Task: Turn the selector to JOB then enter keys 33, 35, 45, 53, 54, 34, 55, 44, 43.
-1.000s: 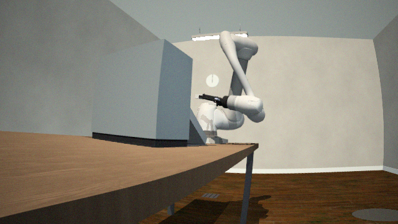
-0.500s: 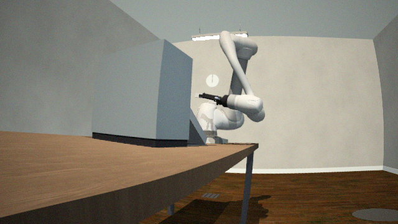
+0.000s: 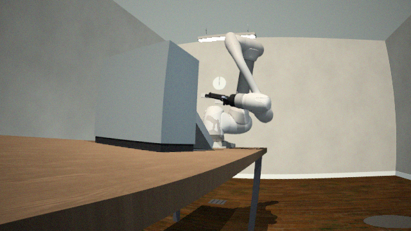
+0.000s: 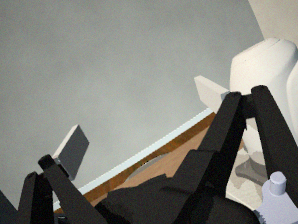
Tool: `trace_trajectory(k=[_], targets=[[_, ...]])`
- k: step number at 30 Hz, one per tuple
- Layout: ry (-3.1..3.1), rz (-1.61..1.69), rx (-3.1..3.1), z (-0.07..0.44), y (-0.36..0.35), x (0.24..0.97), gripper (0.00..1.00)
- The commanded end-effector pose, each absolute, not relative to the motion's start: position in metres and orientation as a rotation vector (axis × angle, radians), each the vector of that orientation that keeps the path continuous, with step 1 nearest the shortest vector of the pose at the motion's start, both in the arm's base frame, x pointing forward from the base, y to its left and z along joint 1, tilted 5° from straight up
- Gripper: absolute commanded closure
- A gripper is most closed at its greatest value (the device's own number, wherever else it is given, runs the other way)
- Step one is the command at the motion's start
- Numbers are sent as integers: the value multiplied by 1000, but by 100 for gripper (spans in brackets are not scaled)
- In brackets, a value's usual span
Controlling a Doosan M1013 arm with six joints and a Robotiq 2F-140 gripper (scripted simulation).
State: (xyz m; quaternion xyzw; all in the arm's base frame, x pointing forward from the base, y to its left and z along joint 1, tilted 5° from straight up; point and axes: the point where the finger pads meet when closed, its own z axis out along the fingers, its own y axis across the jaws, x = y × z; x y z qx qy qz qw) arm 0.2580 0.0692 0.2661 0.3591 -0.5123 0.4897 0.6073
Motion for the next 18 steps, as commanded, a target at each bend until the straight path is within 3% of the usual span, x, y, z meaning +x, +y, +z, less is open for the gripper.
trace_trajectory(k=[1,18], targets=[[-1235,1139,877,267,69,265,0],[-2128,920,1952,204,33,407,0]])
